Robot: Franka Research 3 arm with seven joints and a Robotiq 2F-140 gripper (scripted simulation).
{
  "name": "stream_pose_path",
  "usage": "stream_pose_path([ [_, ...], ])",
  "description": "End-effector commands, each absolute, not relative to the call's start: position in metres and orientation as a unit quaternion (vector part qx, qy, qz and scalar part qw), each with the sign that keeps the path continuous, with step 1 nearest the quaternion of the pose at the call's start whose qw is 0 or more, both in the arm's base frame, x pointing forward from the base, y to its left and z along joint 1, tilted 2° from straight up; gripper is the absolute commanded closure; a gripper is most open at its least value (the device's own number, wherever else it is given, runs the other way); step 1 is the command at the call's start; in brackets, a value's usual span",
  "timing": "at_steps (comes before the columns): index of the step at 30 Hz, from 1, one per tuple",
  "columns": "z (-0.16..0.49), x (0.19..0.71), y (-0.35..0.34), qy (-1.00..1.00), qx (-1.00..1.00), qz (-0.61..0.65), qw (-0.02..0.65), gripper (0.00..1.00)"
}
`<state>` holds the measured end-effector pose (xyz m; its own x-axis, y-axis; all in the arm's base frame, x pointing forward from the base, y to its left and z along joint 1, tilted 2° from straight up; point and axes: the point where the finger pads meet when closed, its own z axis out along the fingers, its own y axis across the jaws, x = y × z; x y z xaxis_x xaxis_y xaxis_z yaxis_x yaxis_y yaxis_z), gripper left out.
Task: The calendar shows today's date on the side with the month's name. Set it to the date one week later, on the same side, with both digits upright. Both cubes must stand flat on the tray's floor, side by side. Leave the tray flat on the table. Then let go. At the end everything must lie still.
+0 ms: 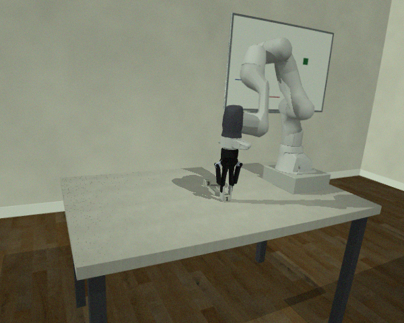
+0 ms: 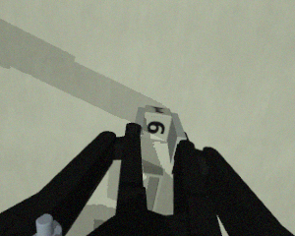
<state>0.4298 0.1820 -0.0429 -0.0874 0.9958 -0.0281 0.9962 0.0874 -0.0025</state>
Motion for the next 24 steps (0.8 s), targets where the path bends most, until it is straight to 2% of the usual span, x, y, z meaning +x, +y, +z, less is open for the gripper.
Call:
stream_pose_path([
  [1,-0.043,0.4305,0.1826,0.736,0.676,-0.009,0.01,0.84],
  [13,-0.043,0.4305,0.1826,0.736,0.676,-0.009,0.01,0.84],
  [24,-0.043,0.4305,0.1826,0.736,0.676,-0.009,0.01,0.74],
])
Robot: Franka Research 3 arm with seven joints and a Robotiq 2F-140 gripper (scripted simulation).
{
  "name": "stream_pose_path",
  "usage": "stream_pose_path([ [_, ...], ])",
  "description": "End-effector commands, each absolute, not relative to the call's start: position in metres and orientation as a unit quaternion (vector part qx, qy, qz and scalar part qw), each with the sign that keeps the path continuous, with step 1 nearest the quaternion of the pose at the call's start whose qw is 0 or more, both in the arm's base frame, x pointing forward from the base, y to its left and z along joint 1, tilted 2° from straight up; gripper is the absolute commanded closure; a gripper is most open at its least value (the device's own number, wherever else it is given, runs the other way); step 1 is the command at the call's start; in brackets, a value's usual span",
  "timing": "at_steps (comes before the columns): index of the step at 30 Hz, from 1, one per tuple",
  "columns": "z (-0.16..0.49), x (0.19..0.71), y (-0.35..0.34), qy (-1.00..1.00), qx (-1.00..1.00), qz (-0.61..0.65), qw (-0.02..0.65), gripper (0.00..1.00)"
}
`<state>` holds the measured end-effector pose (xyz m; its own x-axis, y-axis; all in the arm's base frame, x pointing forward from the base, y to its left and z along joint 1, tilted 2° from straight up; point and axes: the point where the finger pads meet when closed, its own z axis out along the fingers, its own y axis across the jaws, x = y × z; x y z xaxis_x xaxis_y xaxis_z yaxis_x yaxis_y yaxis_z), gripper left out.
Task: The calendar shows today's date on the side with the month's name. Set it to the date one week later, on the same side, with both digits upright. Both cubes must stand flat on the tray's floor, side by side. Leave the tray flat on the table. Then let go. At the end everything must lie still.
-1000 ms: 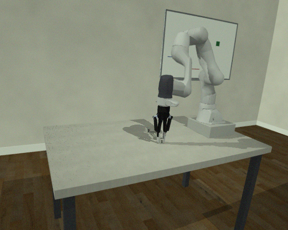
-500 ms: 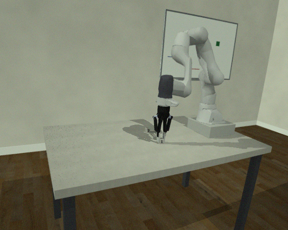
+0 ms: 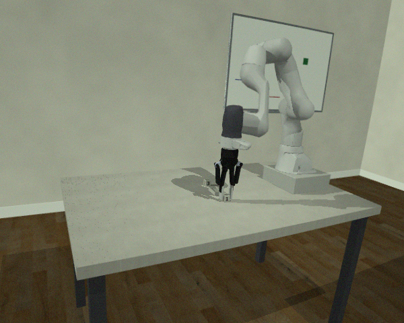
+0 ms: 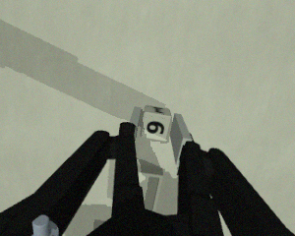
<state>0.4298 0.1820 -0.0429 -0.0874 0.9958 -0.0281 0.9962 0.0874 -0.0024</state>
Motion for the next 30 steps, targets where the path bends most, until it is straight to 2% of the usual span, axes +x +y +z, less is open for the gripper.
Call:
stream_pose_path([
  [1,-0.043,0.431,0.183,0.736,0.676,-0.009,0.01,0.74],
  [2,-0.043,0.431,0.183,0.736,0.676,-0.009,0.01,0.72],
  [21,-0.035,0.431,0.183,0.736,0.677,-0.009,0.01,0.72],
  [30,0.008,0.43,0.184,0.736,0.677,-0.009,0.01,0.72],
])
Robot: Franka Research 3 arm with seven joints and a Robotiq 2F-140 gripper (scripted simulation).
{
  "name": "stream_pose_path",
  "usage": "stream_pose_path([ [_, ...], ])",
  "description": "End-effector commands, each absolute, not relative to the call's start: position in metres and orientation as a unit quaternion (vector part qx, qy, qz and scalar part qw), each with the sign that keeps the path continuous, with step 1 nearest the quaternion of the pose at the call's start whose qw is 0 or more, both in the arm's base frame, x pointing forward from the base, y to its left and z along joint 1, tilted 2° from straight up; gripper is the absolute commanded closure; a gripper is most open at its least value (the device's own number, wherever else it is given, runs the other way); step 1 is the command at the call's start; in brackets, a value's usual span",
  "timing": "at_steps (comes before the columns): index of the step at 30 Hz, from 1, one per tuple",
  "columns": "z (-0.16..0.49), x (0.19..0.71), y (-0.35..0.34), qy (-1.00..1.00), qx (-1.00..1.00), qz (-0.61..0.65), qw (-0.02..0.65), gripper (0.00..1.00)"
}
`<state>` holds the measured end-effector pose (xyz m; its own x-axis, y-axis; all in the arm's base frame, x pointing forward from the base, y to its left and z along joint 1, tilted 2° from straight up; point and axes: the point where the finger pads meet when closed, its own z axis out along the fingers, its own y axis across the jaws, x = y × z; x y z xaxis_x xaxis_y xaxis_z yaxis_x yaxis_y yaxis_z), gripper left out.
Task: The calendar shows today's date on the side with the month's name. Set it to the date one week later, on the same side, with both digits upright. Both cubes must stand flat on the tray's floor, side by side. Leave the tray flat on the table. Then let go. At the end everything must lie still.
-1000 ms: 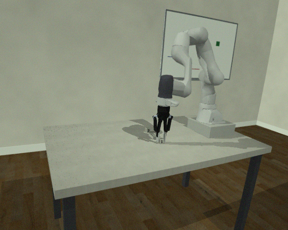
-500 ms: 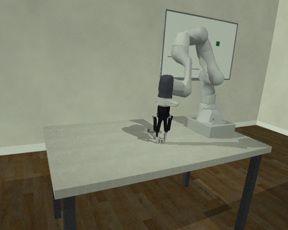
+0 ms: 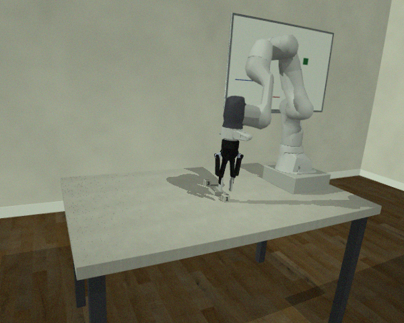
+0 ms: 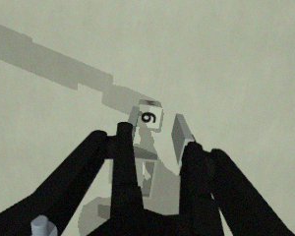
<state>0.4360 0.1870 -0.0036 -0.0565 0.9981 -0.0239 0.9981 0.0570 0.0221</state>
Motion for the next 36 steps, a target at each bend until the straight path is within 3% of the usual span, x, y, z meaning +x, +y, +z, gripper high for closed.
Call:
stream_pose_path([
  [1,0.014,0.43,0.184,0.736,0.677,-0.009,0.01,0.72],
  [16,0.047,0.43,0.185,0.736,0.676,-0.009,0.01,0.72],
  [17,0.047,0.43,0.185,0.736,0.676,-0.009,0.01,0.0],
  [36,0.047,0.43,0.185,0.736,0.676,-0.009,0.01,0.0],
])
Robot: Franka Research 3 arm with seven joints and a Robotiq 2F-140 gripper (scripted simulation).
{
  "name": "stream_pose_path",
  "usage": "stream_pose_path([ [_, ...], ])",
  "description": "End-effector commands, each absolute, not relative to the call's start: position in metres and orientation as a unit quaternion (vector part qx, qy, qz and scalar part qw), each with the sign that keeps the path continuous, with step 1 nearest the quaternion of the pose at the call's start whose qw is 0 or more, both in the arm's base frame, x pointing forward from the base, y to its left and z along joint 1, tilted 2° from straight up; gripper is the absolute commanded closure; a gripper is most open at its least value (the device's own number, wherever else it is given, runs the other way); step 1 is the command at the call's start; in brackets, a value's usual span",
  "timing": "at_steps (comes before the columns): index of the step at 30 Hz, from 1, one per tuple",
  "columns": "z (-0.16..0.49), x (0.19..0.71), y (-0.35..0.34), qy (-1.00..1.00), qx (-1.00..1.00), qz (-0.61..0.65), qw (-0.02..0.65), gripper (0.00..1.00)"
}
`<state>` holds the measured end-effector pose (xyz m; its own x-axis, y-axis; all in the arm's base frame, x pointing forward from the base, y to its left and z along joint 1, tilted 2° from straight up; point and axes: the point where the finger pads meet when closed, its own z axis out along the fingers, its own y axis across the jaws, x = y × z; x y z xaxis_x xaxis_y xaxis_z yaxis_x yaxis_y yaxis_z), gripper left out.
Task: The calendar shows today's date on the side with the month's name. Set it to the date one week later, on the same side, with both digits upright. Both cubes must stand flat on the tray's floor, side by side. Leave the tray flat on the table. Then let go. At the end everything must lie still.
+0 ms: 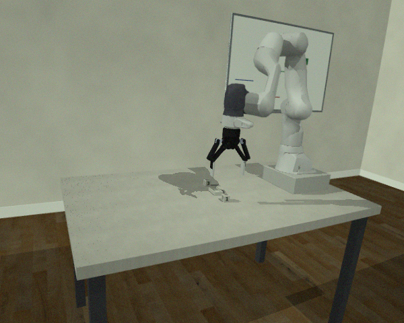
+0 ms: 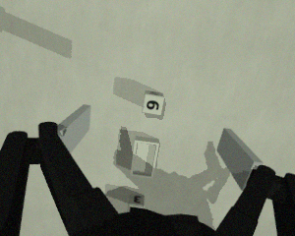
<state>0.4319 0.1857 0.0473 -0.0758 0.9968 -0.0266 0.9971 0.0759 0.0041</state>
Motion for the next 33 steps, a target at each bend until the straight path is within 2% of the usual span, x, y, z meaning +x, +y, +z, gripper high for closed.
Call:
stream_pose_path([
  [1,0.047,0.43,0.185,0.736,0.677,-0.009,0.01,0.0],
  [33,0.044,0.442,0.14,0.477,0.879,-0.008,0.013,0.0],
])
